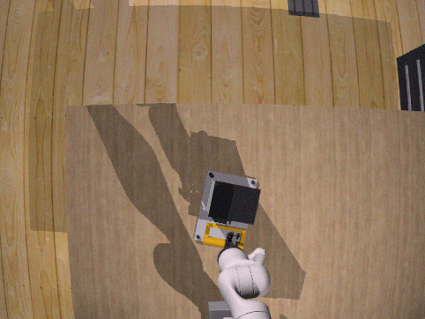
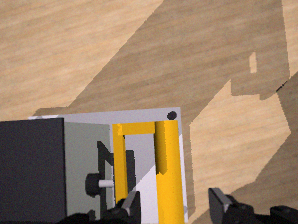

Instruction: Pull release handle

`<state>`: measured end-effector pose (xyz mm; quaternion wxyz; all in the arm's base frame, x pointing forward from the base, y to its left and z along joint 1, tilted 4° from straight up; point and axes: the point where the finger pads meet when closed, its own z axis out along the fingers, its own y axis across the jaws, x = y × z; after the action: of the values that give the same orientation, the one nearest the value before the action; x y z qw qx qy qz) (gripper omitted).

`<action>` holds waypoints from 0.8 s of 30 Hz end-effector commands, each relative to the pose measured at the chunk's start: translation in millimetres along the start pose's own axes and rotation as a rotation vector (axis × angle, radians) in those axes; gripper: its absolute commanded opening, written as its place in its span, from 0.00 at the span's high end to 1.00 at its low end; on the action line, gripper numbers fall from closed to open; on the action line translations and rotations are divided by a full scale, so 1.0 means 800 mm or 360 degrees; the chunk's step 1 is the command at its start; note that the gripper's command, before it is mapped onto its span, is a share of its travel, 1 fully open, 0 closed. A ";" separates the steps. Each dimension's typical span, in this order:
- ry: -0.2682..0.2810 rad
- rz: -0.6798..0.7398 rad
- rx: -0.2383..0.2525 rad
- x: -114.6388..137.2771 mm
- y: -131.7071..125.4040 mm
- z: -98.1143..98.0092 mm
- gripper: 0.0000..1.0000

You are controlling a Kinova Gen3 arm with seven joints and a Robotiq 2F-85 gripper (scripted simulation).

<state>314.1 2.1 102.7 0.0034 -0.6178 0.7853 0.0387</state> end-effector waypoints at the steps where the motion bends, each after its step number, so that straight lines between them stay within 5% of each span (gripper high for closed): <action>1: -0.0003 0.0005 0.0028 -0.001 -0.007 -0.002 0.47; 24: -0.0001 0.0005 0.0016 0.000 -0.004 0.003 0.47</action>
<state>316.2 2.3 102.3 0.0060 -0.6178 0.7854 0.0368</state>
